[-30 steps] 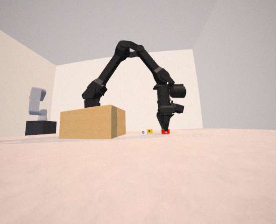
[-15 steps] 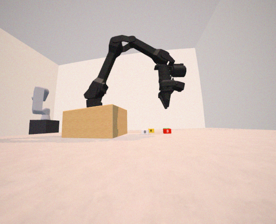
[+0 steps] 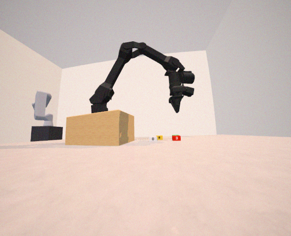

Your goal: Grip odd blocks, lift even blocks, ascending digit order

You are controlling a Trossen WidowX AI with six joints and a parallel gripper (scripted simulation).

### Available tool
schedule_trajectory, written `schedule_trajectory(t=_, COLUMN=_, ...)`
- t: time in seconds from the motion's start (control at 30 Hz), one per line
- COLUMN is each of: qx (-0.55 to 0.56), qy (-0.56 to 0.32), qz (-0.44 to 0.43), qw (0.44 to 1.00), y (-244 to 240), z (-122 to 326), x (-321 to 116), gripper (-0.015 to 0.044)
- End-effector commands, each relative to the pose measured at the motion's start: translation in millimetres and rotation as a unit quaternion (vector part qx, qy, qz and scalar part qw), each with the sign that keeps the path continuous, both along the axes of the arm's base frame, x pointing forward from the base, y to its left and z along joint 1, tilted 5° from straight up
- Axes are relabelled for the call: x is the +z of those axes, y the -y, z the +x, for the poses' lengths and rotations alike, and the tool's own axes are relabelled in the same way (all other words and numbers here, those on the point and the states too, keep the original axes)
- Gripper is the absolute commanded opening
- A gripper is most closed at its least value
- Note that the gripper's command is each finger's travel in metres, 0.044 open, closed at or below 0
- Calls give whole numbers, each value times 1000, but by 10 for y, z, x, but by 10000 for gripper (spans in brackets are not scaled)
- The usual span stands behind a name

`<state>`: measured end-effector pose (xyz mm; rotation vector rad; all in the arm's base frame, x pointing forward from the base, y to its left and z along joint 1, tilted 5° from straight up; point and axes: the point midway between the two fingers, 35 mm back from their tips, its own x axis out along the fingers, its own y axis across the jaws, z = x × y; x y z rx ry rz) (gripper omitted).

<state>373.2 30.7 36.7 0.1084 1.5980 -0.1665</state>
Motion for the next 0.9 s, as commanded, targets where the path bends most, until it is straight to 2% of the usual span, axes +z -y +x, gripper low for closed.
schedule_trajectory(t=0.0, qx=3, qy=-6, qz=7, qw=1000, y=-519, z=104, x=-47, gripper=120)
schedule_trajectory(t=0.27, qx=-1, qy=-8, qz=8, qw=1000, y=-619, z=120, x=-57, gripper=120)
schedule_trajectory(t=0.33, qx=-1, qy=-8, qz=8, qw=1000, y=-620, z=125, x=-192, gripper=172)
schedule_trajectory(t=0.47, qx=-1, qy=-8, qz=8, qw=1000, y=-606, z=81, x=-834, gripper=278)
schedule_trajectory(t=0.63, qx=-1, qy=-8, qz=8, qw=1000, y=-604, z=75, x=-866, gripper=400)
schedule_trajectory(t=0.87, qx=-1, qy=-8, qz=8, qw=1000, y=-604, z=75, x=-891, gripper=400)
